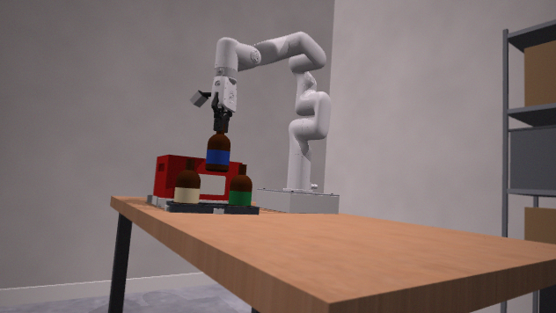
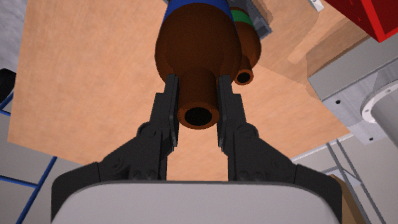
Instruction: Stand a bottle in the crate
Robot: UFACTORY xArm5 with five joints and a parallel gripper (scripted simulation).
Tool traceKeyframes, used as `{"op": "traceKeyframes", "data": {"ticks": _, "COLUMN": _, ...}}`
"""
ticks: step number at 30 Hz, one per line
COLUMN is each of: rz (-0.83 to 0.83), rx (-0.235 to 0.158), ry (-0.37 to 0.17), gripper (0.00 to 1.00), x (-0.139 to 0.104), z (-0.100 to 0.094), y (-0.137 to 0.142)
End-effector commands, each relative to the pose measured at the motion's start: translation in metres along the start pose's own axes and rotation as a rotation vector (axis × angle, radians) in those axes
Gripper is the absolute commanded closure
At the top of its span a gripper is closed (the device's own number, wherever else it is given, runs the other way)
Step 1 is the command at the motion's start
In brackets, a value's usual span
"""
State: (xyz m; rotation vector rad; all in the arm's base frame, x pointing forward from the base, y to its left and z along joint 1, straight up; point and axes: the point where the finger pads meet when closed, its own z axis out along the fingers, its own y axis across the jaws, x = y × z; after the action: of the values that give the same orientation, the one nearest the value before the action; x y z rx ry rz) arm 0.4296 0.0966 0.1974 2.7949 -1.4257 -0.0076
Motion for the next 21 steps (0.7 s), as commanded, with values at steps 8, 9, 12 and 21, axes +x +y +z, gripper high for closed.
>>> {"op": "traceKeyframes", "data": {"ticks": 8, "rz": 0.0, "rx": 0.004, "ry": 0.002, "gripper": 1.0, "x": 0.0, "z": -0.01, "y": -0.001}}
{"op": "traceKeyframes", "data": {"ticks": 9, "rz": 0.0, "rx": 0.004, "ry": 0.002, "gripper": 1.0, "x": 0.0, "z": -0.011, "y": -0.001}}
{"op": "traceKeyframes", "data": {"ticks": 12, "rz": 0.0, "rx": 0.004, "ry": 0.002, "gripper": 1.0, "x": 0.0, "z": -0.015, "y": -0.001}}
{"op": "traceKeyframes", "data": {"ticks": 21, "rz": 0.0, "rx": 0.004, "ry": 0.002, "gripper": 1.0, "x": 0.0, "z": -0.023, "y": -0.001}}
